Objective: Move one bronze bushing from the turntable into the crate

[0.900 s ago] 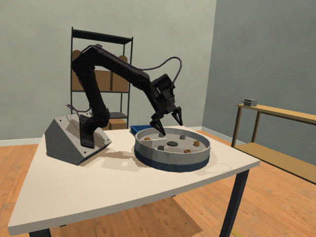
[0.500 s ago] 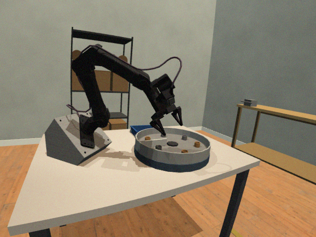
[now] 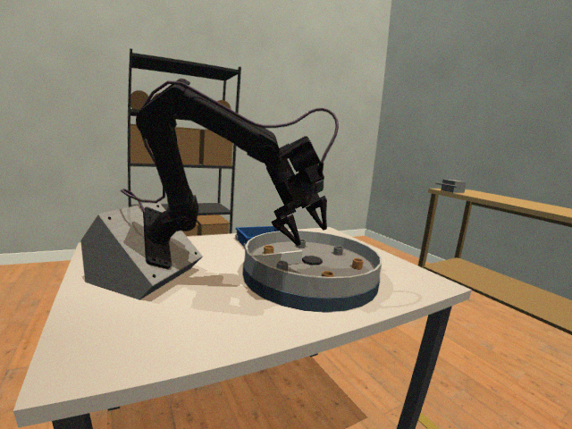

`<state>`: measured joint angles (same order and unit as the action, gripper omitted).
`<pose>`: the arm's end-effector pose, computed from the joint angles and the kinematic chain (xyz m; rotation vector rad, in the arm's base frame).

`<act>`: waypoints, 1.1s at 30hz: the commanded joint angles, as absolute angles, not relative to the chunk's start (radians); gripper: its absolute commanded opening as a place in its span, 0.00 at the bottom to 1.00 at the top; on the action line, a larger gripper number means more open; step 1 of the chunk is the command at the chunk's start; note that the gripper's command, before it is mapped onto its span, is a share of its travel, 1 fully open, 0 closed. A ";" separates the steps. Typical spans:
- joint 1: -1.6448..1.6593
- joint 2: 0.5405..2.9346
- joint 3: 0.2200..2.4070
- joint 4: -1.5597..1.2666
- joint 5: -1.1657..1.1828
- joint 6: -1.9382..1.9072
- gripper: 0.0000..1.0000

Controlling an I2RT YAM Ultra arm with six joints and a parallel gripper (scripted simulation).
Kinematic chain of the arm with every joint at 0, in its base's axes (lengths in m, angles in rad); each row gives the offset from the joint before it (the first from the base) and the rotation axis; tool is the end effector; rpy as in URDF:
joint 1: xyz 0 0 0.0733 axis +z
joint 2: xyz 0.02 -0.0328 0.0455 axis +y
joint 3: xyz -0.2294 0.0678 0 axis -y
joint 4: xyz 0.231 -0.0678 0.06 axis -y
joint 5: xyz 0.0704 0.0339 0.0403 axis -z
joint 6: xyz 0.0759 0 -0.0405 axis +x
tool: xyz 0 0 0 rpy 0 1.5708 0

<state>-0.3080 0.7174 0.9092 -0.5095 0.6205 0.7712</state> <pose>0.1661 -0.0980 0.3311 1.2747 1.3208 -0.2609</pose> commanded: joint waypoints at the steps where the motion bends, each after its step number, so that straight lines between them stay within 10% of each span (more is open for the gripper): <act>1: -0.272 0.745 0.980 -0.618 0.617 0.680 1.00; 33: 0.013 0.981 1.302 -1.225 0.608 0.253 1.00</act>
